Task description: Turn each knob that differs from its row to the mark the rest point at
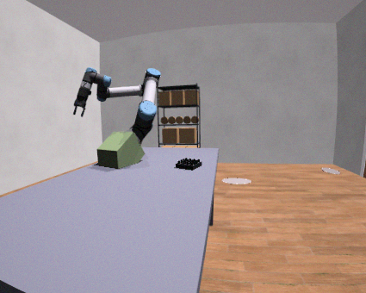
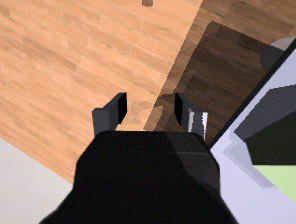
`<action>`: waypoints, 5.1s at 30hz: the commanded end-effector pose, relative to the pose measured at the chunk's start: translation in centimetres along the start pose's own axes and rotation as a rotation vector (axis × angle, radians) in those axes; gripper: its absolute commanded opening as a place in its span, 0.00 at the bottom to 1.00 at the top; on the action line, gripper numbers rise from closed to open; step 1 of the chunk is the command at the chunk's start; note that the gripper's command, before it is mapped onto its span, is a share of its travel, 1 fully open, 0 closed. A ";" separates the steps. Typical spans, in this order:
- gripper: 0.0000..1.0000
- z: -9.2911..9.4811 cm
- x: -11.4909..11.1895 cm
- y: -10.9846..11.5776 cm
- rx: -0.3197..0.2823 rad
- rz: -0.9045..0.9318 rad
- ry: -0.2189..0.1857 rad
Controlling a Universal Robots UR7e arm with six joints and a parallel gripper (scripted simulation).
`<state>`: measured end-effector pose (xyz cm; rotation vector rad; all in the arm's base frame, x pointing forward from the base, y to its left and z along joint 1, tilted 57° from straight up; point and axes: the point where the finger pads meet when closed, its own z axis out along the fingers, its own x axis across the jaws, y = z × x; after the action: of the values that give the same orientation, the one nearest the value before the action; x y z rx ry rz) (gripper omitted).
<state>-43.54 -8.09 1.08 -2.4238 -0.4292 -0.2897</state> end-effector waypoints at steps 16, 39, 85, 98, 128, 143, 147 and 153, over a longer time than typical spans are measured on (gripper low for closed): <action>1.00 0.0 0.0 0.0 0.000 0.000 -0.001; 1.00 -1.6 0.5 4.5 -0.031 -0.191 -0.025; 1.00 -7.9 16.9 32.3 -0.164 -1.520 -0.149; 1.00 -7.8 26.5 38.7 -0.198 -1.971 -0.167; 1.00 -3.8 49.1 44.1 -0.309 -2.867 -0.151; 1.00 -0.1 60.5 42.4 -0.421 -3.302 -0.111; 1.00 1.1 63.6 41.4 -0.466 -3.422 -0.095; 1.00 2.3 66.6 40.2 -0.517 -3.541 -0.077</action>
<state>31.53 -21.83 -3.08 -0.7510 2.2906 0.7885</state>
